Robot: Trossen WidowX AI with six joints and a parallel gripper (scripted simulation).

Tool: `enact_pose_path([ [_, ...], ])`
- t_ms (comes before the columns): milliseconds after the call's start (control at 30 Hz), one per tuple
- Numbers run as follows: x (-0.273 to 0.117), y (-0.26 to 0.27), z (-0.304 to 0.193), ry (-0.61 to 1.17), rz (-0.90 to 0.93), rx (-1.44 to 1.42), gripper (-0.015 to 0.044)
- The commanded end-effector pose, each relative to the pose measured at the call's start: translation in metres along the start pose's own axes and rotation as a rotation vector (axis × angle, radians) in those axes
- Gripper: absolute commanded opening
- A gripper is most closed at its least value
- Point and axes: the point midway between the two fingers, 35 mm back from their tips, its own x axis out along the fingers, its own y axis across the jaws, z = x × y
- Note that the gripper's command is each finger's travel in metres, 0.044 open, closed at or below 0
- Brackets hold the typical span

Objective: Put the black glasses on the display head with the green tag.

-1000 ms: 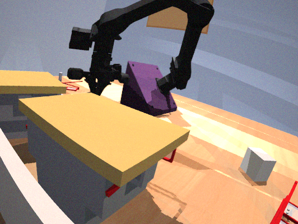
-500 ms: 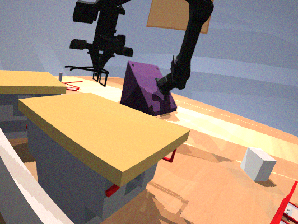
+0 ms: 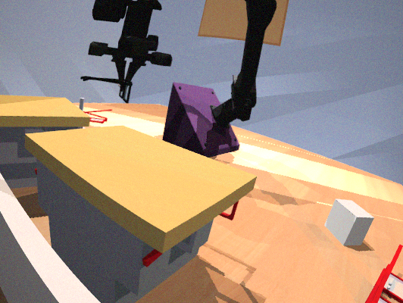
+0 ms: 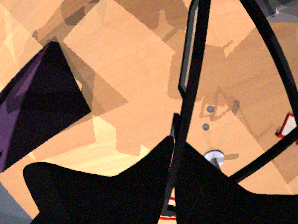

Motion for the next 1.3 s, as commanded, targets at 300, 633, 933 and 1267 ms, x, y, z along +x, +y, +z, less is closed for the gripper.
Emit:
enact_pose_path([
  [300,-0.003,-0.035,-0.054,0.006,-0.006,0.243,0.0],
  [633,0.0,-0.053,-0.093,0.006,-0.007,0.406,0.0],
  [933,0.016,-0.054,-0.093,0.006,-0.008,0.405,0.0],
  [1267,0.06,-0.053,-0.093,0.003,-0.007,0.405,0.0],
])
